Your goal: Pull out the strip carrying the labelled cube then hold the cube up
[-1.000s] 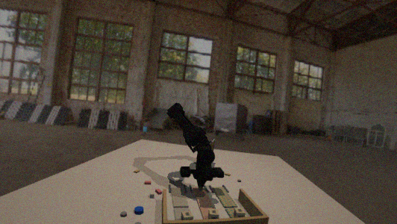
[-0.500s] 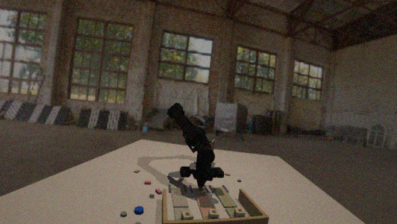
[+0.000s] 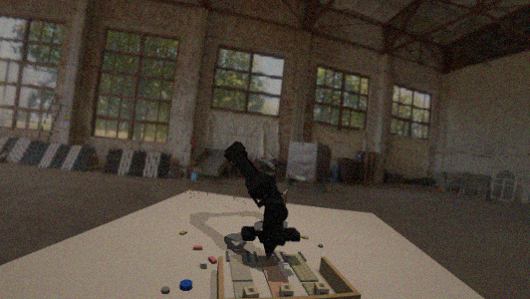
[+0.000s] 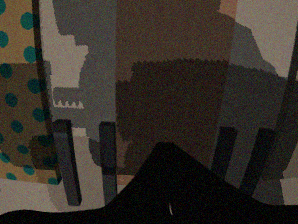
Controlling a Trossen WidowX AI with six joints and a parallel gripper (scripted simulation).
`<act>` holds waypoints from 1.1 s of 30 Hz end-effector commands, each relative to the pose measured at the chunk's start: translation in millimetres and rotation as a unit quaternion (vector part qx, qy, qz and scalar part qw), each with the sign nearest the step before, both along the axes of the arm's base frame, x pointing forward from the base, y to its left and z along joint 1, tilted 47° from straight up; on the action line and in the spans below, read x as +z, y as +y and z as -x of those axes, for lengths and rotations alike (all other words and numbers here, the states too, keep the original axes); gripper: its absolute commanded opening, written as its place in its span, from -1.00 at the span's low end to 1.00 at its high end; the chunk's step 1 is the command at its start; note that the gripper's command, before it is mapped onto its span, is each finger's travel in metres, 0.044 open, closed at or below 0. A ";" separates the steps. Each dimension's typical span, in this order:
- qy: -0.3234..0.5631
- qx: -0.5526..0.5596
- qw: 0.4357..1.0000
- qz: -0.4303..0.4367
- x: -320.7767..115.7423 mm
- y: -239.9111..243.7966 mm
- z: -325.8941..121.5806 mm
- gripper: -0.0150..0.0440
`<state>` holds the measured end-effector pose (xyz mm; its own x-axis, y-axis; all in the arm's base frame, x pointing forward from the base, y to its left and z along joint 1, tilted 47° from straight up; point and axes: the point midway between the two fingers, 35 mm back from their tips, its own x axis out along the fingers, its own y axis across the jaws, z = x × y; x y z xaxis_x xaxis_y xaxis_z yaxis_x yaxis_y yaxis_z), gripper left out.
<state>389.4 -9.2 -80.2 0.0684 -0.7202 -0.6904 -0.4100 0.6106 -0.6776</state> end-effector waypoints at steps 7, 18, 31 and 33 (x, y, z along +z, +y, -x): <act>0.000 0.000 1.000 0.002 -1.5 -2.8 -0.9 -0.49; 0.000 0.000 1.000 0.002 1.0 -6.8 11.2 -0.49; 0.001 0.000 1.000 0.002 4.9 -13.5 29.4 -0.49; 0.001 0.000 1.000 0.002 5.6 -14.6 32.2 -0.49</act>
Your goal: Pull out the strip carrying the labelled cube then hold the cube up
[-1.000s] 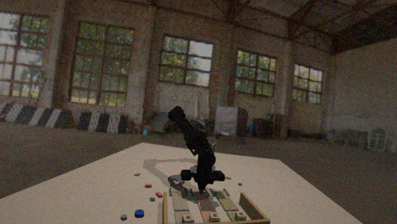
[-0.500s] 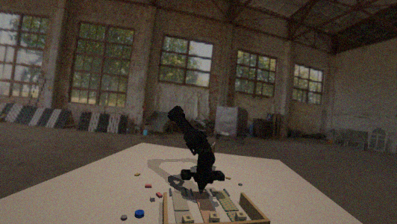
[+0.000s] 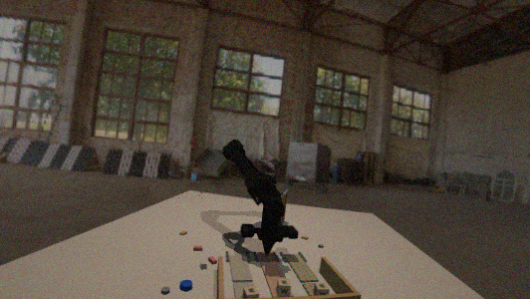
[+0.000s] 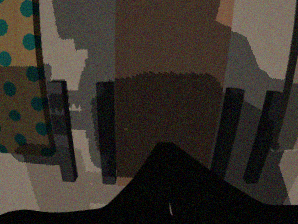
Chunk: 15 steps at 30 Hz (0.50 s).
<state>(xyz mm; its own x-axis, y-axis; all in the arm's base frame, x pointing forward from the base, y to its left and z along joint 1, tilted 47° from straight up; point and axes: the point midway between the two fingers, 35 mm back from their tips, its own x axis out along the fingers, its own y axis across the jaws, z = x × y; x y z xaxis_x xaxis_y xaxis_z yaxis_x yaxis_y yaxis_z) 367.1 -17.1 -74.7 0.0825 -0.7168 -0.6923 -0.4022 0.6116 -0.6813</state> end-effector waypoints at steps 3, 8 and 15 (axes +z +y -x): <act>0.009 -0.002 1.000 0.005 1.0 -8.4 14.1 -0.49; 0.009 -0.002 1.000 0.005 2.6 -11.1 20.9 -0.49; 0.009 -0.002 1.000 0.005 4.8 -14.7 30.2 -0.49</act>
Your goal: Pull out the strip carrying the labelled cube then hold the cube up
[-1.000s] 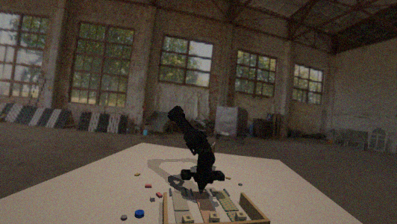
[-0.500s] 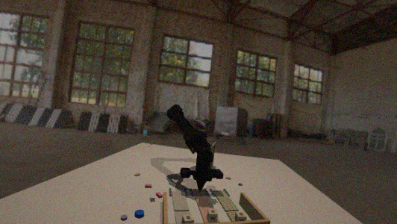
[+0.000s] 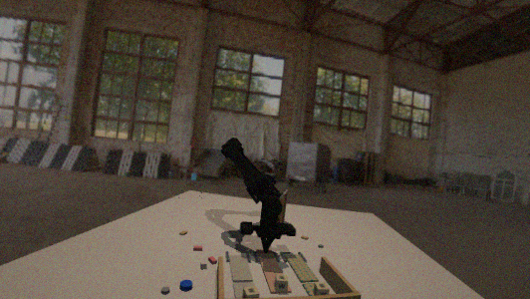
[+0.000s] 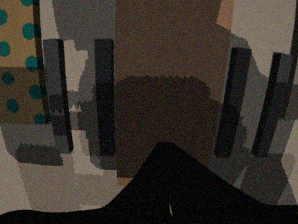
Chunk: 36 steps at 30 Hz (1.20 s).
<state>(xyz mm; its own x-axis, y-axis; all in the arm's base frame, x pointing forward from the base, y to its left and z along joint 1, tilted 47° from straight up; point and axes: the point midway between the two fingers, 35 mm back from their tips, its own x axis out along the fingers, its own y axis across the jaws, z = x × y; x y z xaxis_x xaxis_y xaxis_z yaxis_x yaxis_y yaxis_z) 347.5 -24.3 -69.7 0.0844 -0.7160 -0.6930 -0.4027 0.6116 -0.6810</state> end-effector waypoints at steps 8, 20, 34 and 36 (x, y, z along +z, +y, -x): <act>0.010 -0.003 1.000 0.006 2.5 -11.8 21.7 -0.49; 0.011 -0.003 1.000 0.006 6.7 -17.7 37.6 -0.49; 0.012 -0.003 1.000 0.006 11.7 -24.4 56.2 -0.49; 0.012 -0.003 1.000 0.006 12.5 -25.4 58.9 -0.49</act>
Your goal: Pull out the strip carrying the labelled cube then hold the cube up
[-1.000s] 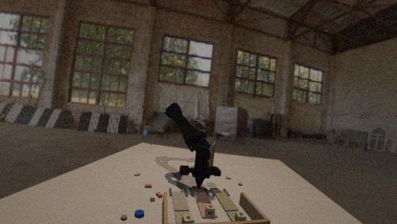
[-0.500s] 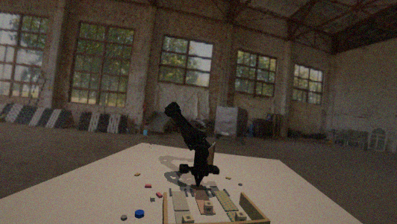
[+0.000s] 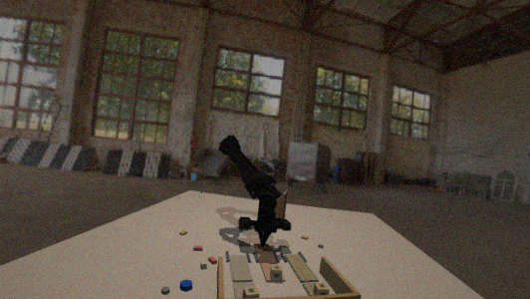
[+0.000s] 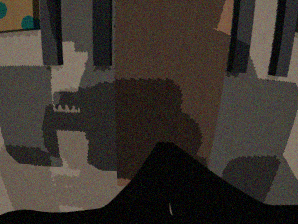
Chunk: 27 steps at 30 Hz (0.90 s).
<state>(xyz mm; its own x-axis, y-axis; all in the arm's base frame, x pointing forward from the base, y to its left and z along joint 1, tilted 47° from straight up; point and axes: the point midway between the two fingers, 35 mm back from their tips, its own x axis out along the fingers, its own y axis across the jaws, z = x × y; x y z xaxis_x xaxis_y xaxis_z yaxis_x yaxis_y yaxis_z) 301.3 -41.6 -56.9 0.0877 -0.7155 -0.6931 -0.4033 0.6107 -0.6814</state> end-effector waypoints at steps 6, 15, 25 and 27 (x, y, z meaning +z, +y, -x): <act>0.013 -0.005 1.000 0.006 2.0 -11.1 20.9 -0.49; 0.013 -0.005 1.000 0.007 5.3 -15.4 32.7 -0.49; 0.014 -0.005 1.000 0.007 8.8 -19.9 45.3 -0.49; 0.014 -0.005 1.000 0.007 9.4 -20.8 47.8 -0.49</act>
